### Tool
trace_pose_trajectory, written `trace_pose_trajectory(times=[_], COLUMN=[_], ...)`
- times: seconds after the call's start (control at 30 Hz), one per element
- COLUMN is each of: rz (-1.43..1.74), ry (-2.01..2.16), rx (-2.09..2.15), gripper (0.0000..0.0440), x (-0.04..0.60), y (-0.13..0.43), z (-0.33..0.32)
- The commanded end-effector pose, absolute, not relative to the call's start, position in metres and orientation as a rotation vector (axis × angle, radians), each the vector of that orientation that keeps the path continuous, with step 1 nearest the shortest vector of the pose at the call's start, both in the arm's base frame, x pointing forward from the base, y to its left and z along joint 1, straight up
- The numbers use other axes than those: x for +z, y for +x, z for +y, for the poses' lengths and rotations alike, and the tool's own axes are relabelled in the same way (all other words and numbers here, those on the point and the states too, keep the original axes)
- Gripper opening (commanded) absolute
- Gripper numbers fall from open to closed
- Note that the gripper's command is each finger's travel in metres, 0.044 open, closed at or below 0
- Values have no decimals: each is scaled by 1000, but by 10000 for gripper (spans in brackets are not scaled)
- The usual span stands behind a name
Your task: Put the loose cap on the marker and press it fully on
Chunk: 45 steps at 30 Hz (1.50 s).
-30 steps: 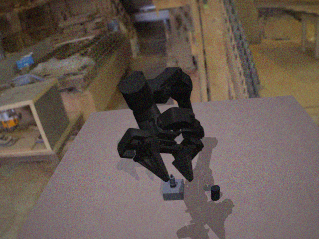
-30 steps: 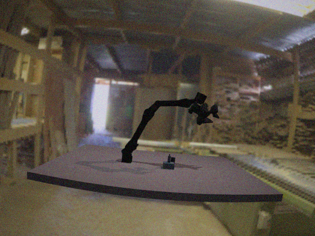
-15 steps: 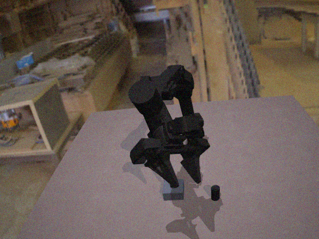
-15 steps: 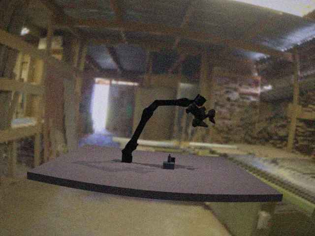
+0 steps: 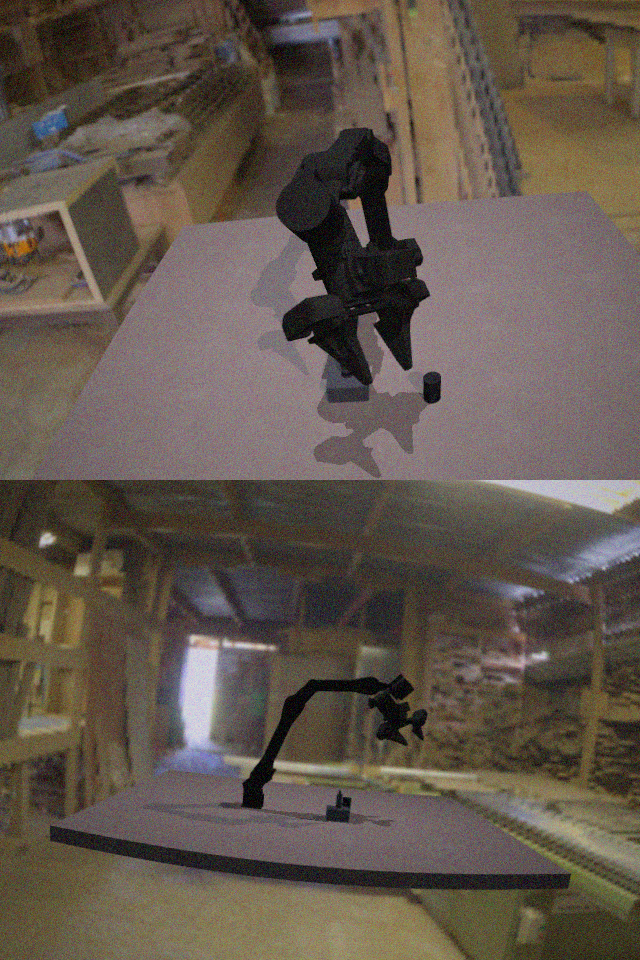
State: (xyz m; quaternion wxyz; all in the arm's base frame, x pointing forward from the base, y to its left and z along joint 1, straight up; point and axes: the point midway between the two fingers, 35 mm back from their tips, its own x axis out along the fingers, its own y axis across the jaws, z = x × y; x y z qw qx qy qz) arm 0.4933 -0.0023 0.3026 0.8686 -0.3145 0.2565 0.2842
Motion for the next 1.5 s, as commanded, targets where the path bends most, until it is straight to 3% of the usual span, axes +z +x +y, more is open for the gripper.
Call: trace_pose_trajectory(times=[0.0, 1.47], rz=[574, 1124], ry=[-662, -673], rx=[604, 725], gripper=[314, 321], x=[296, 204], y=[487, 404], z=[0, 16])
